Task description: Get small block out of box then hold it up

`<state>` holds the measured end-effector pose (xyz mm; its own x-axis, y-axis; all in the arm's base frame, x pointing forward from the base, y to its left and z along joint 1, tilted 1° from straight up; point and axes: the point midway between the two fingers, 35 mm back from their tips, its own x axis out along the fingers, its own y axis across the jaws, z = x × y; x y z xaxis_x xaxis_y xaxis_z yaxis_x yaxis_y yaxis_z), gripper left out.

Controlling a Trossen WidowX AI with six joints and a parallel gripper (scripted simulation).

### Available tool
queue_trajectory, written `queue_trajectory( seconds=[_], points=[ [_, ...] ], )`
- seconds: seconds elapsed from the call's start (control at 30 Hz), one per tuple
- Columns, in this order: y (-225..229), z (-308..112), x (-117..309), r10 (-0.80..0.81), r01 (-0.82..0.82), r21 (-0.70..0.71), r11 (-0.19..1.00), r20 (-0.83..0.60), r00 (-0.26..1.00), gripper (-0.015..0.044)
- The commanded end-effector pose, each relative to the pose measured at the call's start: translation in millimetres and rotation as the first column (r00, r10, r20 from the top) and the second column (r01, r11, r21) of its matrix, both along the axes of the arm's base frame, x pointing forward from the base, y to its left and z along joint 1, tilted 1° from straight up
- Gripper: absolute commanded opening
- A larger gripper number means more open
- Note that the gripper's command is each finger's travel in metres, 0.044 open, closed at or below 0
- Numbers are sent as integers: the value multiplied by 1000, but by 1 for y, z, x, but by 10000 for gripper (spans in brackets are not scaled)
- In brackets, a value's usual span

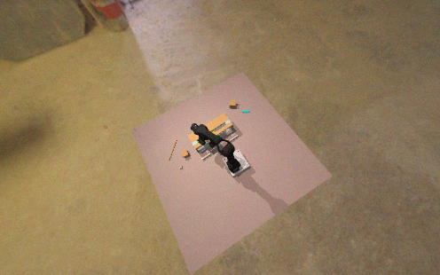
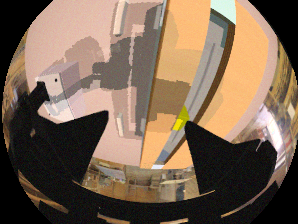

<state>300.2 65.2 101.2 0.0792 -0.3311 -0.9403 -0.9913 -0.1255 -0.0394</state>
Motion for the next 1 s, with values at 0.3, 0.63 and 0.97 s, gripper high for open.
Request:
queue_trajectory(
  seconds=[0.3,0.63,0.97],
  points=[
    [-2,-26,0,4,-4,-10,1000,-13,1000,400],
    [-2,-42,0,4,-4,-10,1000,-13,1000,400],
    [-2,-57,0,4,-4,-11,1000,-13,1000,400]
  ],
)
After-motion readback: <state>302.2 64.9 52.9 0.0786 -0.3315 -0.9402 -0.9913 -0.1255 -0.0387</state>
